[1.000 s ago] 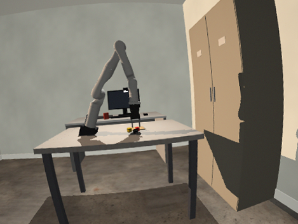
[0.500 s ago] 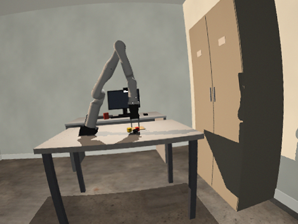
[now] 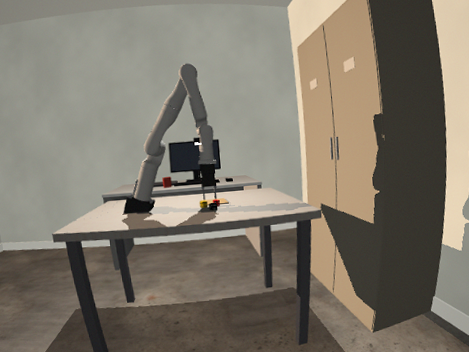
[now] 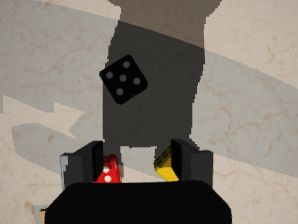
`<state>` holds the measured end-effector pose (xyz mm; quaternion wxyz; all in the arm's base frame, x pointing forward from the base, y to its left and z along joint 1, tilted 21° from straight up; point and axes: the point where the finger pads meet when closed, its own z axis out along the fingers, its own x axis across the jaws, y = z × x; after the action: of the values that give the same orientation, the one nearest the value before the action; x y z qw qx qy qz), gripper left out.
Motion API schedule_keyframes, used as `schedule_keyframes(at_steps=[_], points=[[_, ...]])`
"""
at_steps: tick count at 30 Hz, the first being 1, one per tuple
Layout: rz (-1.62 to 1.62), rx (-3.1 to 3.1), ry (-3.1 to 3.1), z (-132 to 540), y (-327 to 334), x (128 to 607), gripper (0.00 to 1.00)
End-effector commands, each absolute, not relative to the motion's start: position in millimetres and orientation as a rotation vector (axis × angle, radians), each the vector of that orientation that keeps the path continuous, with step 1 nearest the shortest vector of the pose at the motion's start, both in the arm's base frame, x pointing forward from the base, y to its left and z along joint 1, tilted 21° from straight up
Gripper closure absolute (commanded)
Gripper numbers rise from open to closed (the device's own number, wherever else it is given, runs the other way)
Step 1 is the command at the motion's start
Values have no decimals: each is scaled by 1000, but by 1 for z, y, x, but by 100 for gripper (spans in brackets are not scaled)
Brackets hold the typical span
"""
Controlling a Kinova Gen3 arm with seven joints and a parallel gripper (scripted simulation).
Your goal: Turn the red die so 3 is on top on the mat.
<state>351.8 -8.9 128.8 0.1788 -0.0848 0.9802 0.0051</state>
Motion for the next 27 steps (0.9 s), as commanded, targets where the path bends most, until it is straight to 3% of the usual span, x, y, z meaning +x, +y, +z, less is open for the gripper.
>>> schedule_keyframes(at_steps=[1, 27], points=[[18, -272, 2768, 128, 2, 347, 0], [18, -272, 2768, 121, 30, 325, 0]])
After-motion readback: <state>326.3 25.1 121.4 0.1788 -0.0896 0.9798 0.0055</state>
